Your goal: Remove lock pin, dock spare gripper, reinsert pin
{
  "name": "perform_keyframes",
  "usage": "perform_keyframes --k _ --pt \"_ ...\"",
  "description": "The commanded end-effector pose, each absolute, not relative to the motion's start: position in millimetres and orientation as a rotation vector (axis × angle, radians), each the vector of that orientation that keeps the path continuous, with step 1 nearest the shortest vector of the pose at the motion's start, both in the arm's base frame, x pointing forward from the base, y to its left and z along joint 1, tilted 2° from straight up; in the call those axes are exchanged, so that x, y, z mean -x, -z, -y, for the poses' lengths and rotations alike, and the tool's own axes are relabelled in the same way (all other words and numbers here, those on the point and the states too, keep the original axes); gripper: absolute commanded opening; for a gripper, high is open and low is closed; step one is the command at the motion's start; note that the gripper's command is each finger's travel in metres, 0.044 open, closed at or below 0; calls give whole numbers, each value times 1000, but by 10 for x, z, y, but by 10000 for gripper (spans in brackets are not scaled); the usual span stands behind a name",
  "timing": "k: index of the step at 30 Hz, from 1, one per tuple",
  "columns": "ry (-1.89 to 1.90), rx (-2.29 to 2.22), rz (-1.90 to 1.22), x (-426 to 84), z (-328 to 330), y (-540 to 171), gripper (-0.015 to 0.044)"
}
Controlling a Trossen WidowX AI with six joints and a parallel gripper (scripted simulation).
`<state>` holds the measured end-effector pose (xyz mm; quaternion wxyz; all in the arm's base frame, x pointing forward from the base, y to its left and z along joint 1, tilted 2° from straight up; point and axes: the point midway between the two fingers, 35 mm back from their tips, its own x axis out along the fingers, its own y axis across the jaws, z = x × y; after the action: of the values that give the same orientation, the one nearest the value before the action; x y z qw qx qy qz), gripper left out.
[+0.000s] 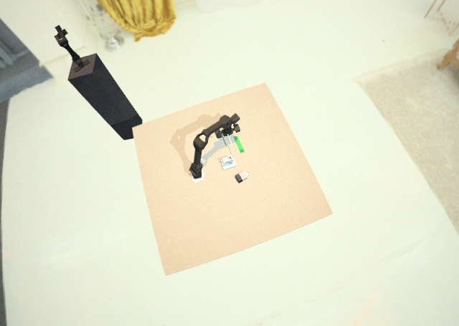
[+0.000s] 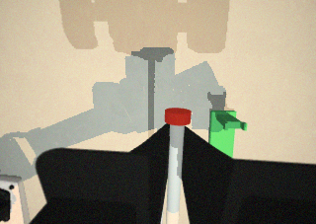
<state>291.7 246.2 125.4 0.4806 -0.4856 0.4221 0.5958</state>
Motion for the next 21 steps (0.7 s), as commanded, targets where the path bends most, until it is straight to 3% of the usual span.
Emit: perform_keyframes --k 1,21 --pt "-1459 1190 -1023 -2987 -2512 -1273 0" --pt "-1480 1213 -1003 -3385 -2801 -1280 0"
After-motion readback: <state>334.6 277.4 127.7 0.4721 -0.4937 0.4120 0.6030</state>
